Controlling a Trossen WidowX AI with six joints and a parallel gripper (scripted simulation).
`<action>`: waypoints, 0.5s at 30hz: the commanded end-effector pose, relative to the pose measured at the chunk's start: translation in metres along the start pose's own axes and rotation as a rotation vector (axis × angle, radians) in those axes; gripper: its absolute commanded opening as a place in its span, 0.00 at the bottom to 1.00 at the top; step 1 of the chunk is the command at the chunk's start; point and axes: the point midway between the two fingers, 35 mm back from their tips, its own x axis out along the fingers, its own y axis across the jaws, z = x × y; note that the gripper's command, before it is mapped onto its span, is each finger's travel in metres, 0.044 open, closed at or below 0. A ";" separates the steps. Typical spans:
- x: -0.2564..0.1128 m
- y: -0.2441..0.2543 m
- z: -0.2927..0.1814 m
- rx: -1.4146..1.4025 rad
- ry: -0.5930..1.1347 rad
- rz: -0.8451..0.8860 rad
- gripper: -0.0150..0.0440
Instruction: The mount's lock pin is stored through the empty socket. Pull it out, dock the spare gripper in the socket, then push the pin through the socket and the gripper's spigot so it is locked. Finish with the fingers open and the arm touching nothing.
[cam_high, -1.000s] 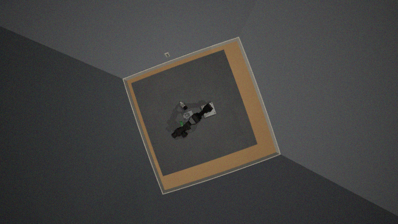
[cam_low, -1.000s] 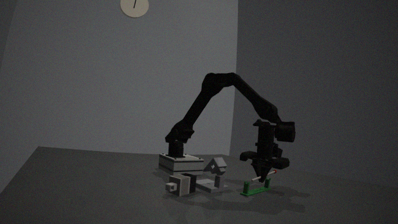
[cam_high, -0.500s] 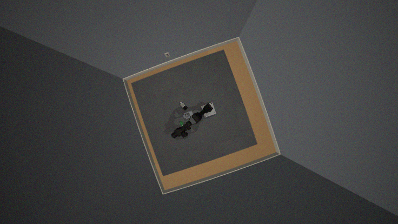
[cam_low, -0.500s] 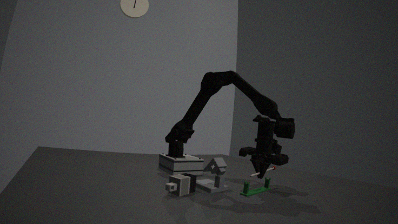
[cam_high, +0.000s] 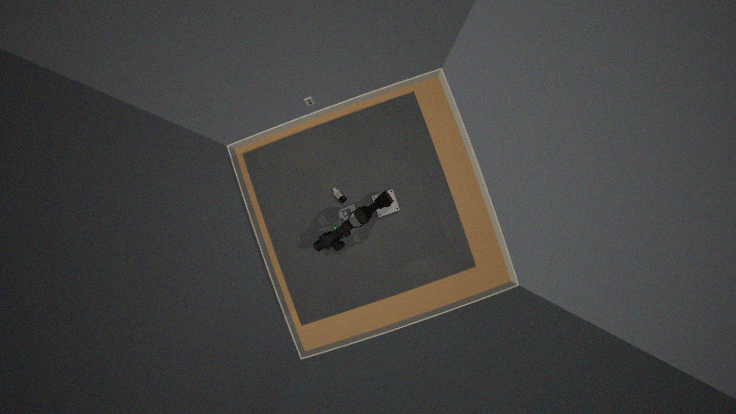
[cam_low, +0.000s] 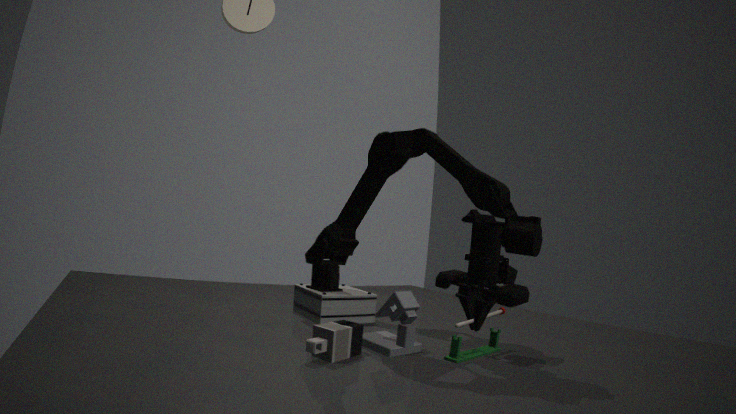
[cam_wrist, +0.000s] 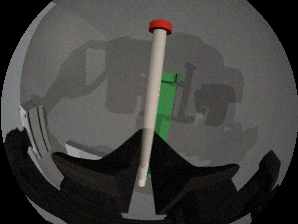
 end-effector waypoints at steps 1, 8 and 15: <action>-0.007 -0.006 -0.010 -0.003 0.000 -0.012 0.25; -0.014 -0.010 -0.028 -0.001 0.001 -0.012 0.25; -0.008 -0.010 -0.030 -0.001 0.001 -0.008 0.25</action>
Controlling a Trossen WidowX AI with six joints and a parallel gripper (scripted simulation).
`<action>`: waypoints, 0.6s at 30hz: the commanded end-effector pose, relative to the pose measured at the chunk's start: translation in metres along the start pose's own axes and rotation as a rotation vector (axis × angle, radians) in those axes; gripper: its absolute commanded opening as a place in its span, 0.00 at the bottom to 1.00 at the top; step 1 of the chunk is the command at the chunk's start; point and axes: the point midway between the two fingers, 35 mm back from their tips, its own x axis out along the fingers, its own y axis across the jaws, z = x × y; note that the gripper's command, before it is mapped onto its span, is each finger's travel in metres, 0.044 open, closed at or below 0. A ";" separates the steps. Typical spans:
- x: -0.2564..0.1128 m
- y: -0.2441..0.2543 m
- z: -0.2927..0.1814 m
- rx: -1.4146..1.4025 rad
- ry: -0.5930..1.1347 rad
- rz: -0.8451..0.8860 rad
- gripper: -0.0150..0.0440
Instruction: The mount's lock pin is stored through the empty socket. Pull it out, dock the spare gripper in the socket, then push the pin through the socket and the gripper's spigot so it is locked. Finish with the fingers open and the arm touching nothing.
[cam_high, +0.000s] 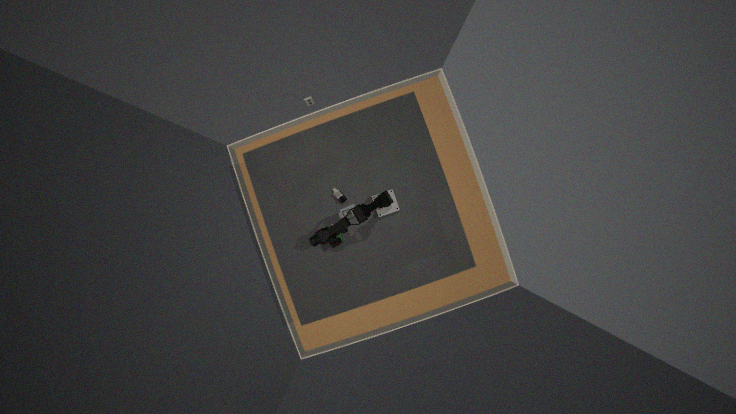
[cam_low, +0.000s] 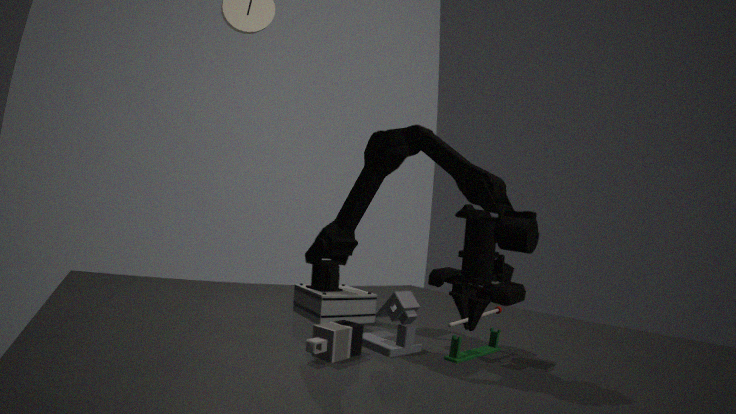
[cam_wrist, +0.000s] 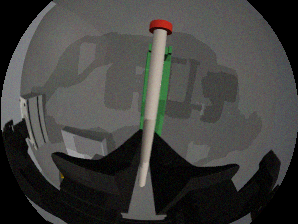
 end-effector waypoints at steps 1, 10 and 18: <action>0.003 -0.003 -0.001 -0.007 0.001 -0.005 0.25; 0.017 -0.004 -0.002 -0.007 0.000 -0.004 0.25; 0.030 -0.004 -0.004 -0.007 -0.001 -0.009 0.25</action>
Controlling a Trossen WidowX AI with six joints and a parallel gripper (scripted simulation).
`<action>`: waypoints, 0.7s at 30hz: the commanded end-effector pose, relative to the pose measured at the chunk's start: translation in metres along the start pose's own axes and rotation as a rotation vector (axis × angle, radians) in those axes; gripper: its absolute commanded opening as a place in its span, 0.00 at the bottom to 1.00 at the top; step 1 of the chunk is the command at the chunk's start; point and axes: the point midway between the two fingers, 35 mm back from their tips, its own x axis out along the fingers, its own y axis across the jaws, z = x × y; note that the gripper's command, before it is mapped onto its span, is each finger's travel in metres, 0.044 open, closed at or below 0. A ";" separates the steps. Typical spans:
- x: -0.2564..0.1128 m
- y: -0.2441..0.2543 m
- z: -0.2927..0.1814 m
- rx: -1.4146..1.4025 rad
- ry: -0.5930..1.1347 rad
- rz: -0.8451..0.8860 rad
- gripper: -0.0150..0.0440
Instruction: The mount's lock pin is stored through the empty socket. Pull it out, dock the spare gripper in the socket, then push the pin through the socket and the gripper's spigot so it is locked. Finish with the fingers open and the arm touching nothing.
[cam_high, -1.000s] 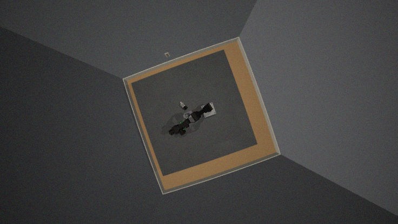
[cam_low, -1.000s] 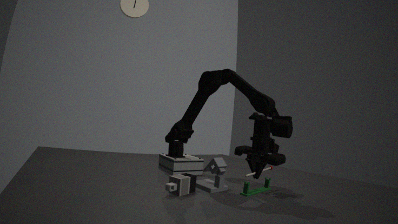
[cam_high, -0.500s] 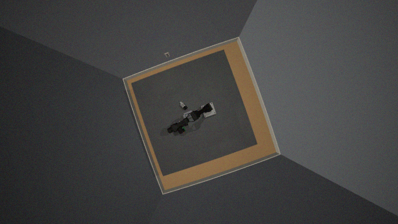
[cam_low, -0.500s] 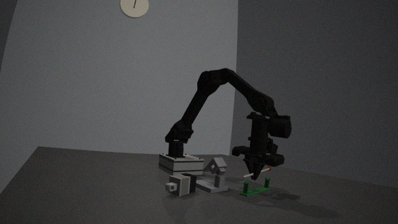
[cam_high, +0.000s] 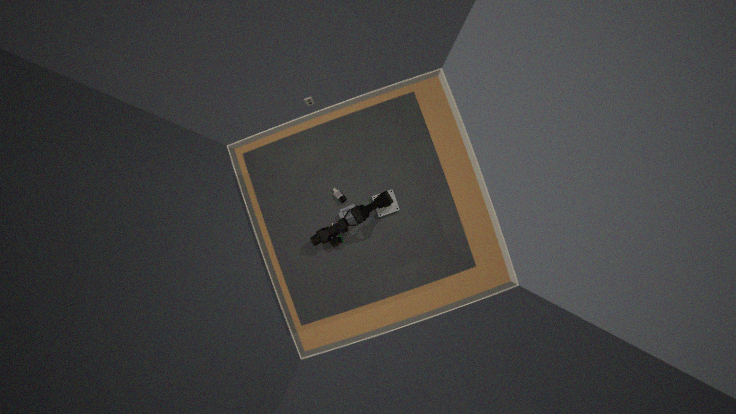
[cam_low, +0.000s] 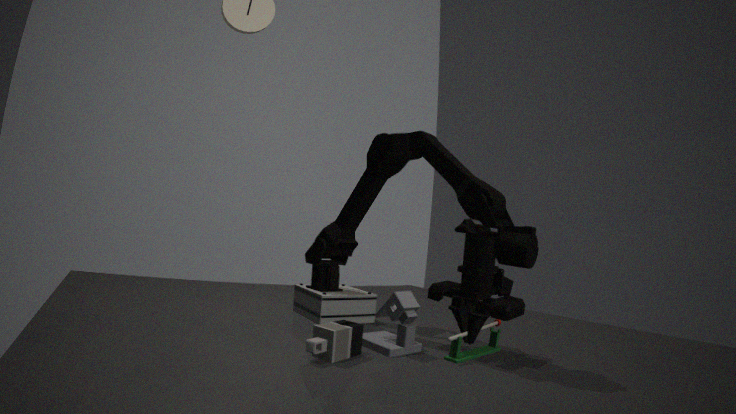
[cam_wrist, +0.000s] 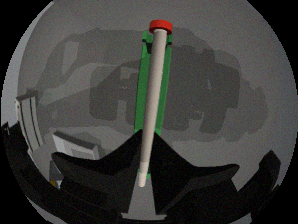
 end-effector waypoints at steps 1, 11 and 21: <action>0.007 0.001 -0.001 -0.005 0.000 0.000 0.25; 0.011 0.001 -0.002 -0.005 0.000 0.000 0.25; 0.011 0.001 -0.002 -0.005 0.000 0.000 0.25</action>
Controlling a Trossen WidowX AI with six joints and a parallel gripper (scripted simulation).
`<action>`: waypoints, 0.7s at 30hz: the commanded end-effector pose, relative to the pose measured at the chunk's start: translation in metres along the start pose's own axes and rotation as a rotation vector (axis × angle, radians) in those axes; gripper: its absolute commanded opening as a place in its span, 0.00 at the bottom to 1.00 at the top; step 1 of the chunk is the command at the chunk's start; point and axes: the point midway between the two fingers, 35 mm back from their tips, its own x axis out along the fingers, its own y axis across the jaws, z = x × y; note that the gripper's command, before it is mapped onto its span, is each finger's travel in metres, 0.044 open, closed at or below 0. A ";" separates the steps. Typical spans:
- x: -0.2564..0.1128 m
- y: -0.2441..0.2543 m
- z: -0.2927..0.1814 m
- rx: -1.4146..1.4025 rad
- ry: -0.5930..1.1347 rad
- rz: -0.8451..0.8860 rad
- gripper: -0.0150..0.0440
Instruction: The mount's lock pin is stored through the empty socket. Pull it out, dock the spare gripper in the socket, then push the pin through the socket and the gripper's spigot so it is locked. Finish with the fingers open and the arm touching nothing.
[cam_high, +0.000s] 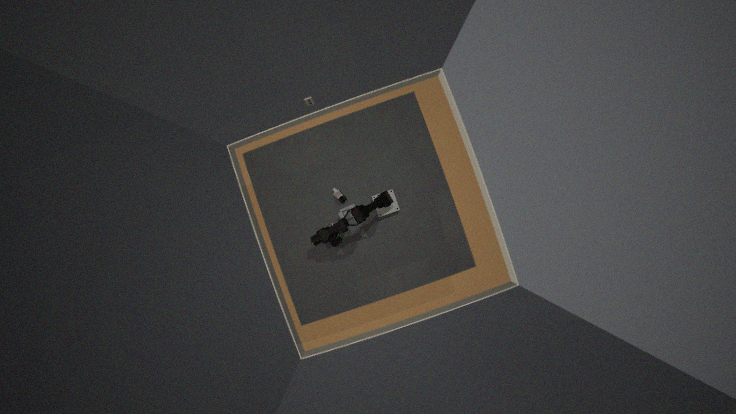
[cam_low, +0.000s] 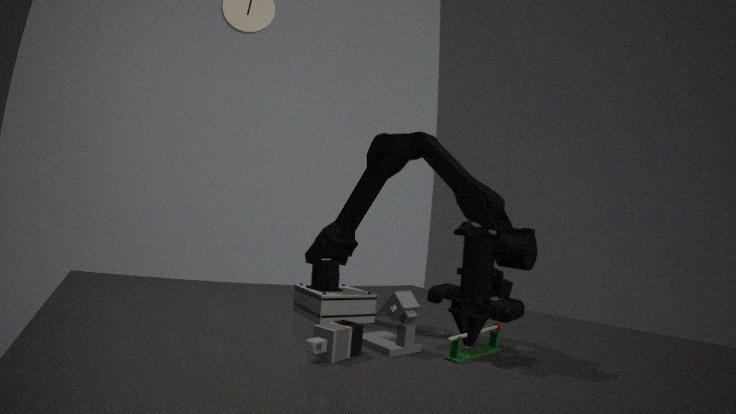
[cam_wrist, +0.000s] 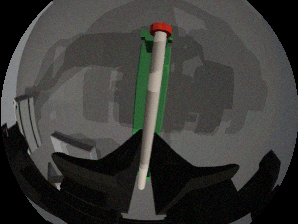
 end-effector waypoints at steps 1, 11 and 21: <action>0.004 0.001 -0.001 -0.005 0.001 0.004 0.25; 0.000 0.000 0.000 0.000 0.000 0.000 0.25; 0.000 0.000 0.000 0.000 0.000 0.000 0.65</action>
